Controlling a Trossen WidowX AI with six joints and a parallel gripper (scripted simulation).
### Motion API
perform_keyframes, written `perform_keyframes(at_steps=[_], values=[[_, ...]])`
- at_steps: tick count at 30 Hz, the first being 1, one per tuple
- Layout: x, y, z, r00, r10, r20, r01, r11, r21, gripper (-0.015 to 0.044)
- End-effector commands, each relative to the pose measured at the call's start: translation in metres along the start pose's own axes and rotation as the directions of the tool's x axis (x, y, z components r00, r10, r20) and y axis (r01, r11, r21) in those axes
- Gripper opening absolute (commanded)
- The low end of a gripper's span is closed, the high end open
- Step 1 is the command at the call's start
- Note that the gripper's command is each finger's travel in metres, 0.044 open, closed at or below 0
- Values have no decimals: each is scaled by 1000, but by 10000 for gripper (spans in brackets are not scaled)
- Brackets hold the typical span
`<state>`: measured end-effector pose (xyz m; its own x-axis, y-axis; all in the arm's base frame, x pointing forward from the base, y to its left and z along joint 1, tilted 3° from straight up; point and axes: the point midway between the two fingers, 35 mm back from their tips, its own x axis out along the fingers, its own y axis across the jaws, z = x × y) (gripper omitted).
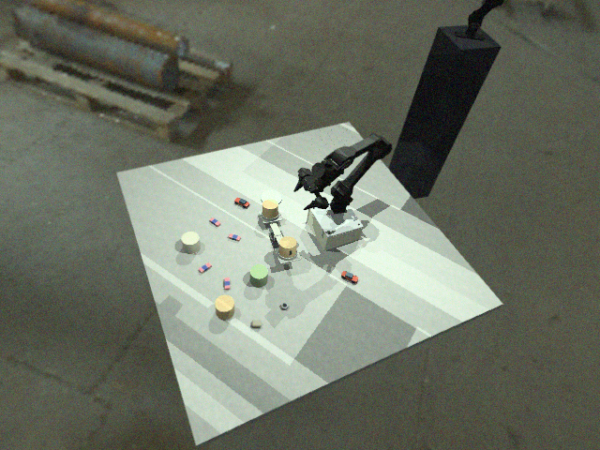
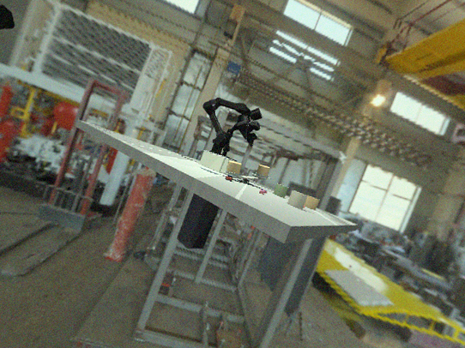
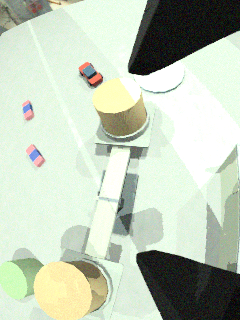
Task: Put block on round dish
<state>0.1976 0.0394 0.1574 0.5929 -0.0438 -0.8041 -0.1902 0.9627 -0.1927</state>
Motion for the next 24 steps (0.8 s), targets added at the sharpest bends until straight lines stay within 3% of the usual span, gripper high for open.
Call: perform_keyframes(at_steps=[1,12,24], values=[[9,-6,4,997,-5,-72,-5,990,-142,440],[40,-28,12,971,-18,-238,-93,890,-446,440],[79,-59,13,915,25,-403,-313,674,-669,440]])
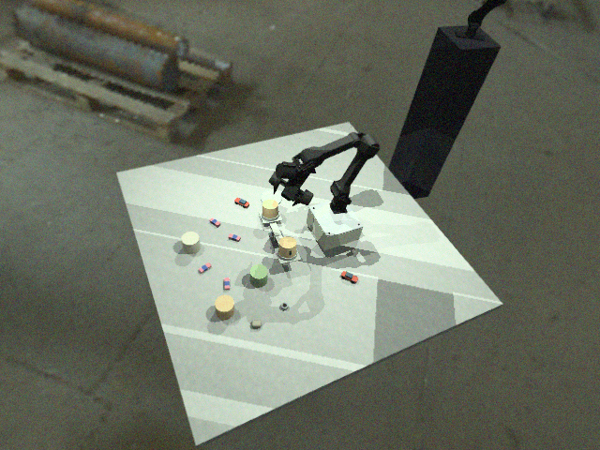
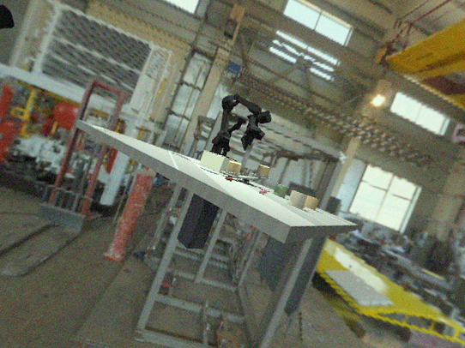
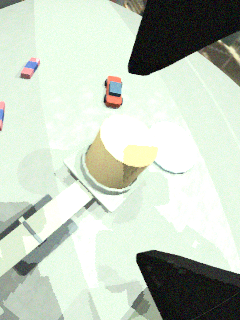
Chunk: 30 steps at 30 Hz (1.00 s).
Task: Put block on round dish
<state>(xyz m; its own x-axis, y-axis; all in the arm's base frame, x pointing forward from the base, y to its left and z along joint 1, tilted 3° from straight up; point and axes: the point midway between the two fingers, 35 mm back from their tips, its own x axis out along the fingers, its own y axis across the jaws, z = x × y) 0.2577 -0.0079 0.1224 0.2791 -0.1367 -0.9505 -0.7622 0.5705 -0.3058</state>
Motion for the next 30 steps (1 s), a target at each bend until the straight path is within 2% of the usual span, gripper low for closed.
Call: perform_keyframes(at_steps=[1,9,18,30], values=[[16,-11,-5,997,69,-29,-73,988,-140,440],[46,-33,-18,981,186,-61,-195,910,-367,440],[85,-52,-41,947,316,-61,-290,756,-587,440],[93,-52,-43,944,325,-60,-294,743,-602,440]])
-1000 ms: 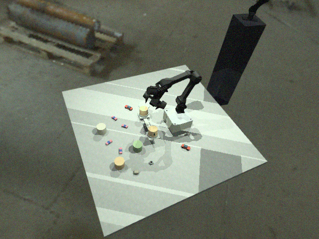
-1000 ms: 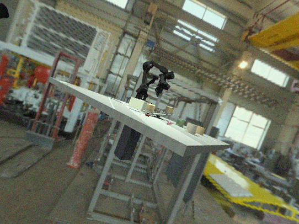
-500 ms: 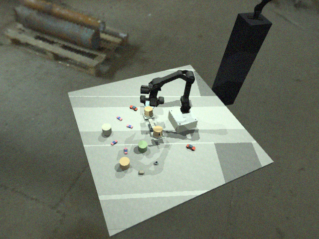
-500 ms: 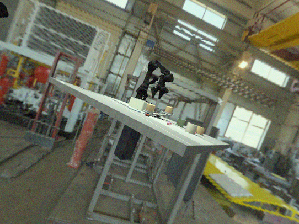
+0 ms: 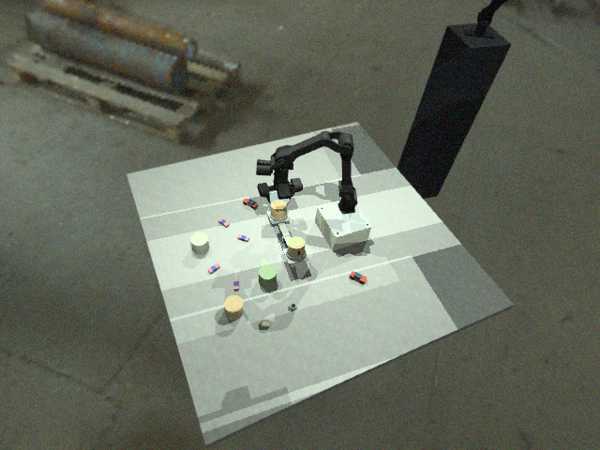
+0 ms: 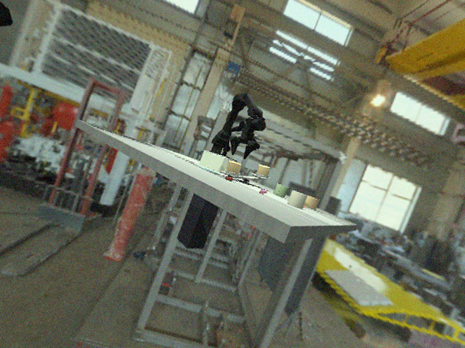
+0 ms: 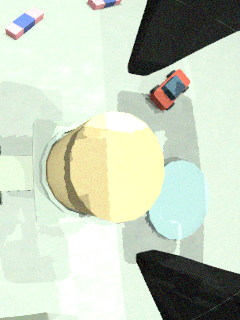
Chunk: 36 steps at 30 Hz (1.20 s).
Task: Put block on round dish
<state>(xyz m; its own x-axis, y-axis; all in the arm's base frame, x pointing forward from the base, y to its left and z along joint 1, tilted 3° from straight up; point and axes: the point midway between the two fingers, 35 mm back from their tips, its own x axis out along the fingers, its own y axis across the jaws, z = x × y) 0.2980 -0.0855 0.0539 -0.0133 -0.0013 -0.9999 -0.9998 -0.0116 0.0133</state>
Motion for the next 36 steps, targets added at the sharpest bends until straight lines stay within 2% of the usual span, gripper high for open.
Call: perform_keyframes(at_steps=[1,36], values=[[12,0,0,1000,6,9,-6,1000,-12,440],[63,0,0,1000,6,10,-6,1000,-12,440]])
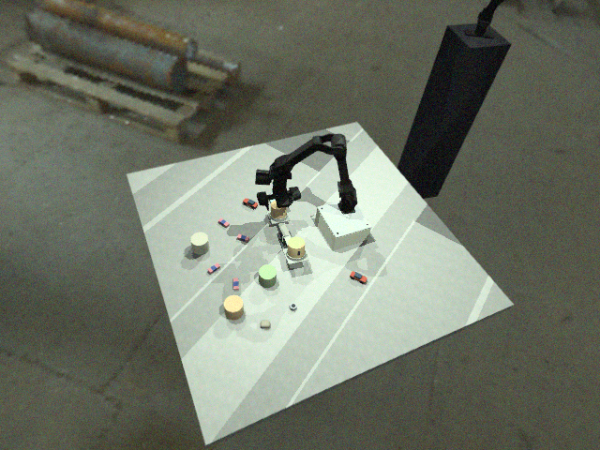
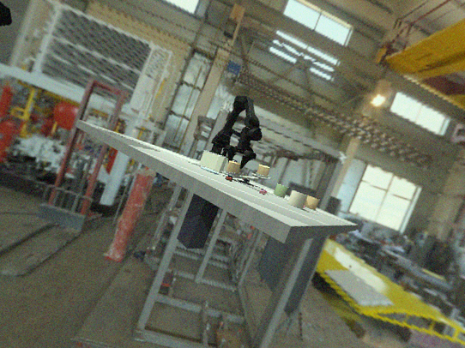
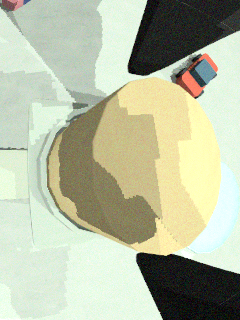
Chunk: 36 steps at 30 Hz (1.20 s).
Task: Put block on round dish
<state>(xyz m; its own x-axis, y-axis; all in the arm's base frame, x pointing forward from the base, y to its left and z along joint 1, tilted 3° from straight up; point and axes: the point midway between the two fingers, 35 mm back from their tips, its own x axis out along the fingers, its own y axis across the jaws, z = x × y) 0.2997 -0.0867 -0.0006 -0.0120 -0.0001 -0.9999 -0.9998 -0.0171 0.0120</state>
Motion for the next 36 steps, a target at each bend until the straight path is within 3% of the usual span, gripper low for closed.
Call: perform_keyframes(at_steps=[1,11,14,24,35,36], values=[[10,2,2,1000,8,8,-8,1000,-6,440],[24,4,2,1000,8,8,-8,1000,-6,440],[24,4,2,1000,8,8,-8,1000,-6,361],[24,4,2,1000,8,8,-8,1000,-6,295],[15,2,1,1000,8,8,-8,1000,-6,6],[14,1,1,1000,8,8,-8,1000,-6,0]])
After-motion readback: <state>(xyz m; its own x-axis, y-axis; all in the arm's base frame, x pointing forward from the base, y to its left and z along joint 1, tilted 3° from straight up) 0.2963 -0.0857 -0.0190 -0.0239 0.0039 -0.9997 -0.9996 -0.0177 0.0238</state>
